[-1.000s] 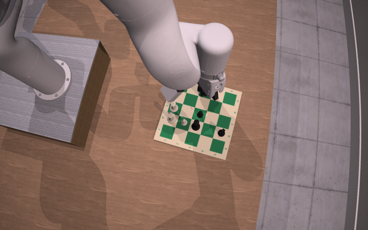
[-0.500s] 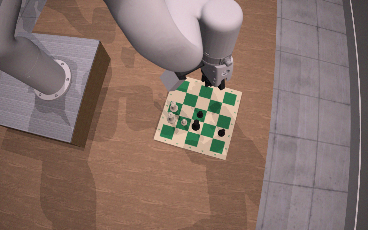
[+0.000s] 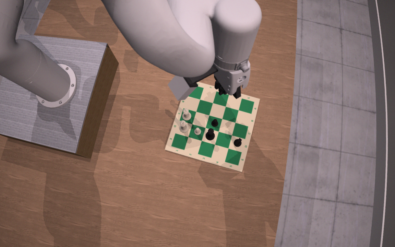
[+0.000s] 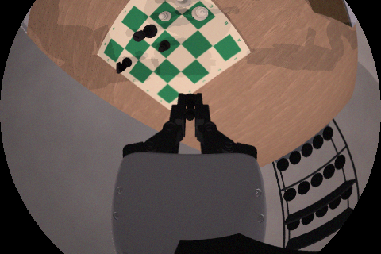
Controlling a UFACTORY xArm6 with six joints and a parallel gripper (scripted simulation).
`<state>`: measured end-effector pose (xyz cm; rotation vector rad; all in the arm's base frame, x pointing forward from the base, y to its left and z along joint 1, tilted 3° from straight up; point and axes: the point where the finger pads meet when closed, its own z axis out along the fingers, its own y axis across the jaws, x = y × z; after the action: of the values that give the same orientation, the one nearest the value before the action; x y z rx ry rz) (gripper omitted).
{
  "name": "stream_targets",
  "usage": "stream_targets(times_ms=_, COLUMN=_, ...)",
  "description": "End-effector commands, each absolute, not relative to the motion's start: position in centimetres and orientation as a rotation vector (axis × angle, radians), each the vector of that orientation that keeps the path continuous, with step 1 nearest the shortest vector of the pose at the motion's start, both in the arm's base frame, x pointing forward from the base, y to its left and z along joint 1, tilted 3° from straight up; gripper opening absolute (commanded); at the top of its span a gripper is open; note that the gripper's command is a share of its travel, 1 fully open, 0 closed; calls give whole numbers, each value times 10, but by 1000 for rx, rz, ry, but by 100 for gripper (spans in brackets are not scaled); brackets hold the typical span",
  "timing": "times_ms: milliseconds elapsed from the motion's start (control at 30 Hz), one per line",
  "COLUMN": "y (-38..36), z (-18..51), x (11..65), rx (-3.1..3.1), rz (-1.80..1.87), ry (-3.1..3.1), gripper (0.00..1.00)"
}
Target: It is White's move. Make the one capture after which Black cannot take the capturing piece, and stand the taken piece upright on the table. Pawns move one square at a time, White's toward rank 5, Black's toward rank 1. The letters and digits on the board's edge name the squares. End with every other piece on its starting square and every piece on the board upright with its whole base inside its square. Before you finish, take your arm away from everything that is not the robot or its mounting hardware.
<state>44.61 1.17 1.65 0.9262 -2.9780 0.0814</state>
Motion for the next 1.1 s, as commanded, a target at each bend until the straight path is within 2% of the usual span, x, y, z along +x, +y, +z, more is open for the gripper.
stream_targets(times_ms=0, y=-41, z=20, x=436, rx=944, rz=79, ry=-2977, gripper=0)
stream_targets(times_ms=67, y=-70, z=21, x=426, rx=956, rz=79, ry=-2974, gripper=0)
stream_targets(times_ms=167, y=-70, z=21, x=426, rx=956, rz=79, ry=-2974, gripper=0)
stream_targets(times_ms=200, y=-99, z=22, x=414, rx=968, rz=79, ry=-2969, gripper=0)
stream_targets(times_ms=300, y=-99, z=22, x=414, rx=968, rz=79, ry=-2969, gripper=0)
stream_targets(times_ms=333, y=-126, z=22, x=400, rx=980, rz=79, ry=-2965, gripper=0)
stream_targets(times_ms=533, y=-163, z=23, x=376, rx=997, rz=80, ry=-2959, gripper=0)
stream_targets(times_ms=1067, y=-177, z=23, x=365, rx=1005, rz=81, ry=-2956, gripper=0)
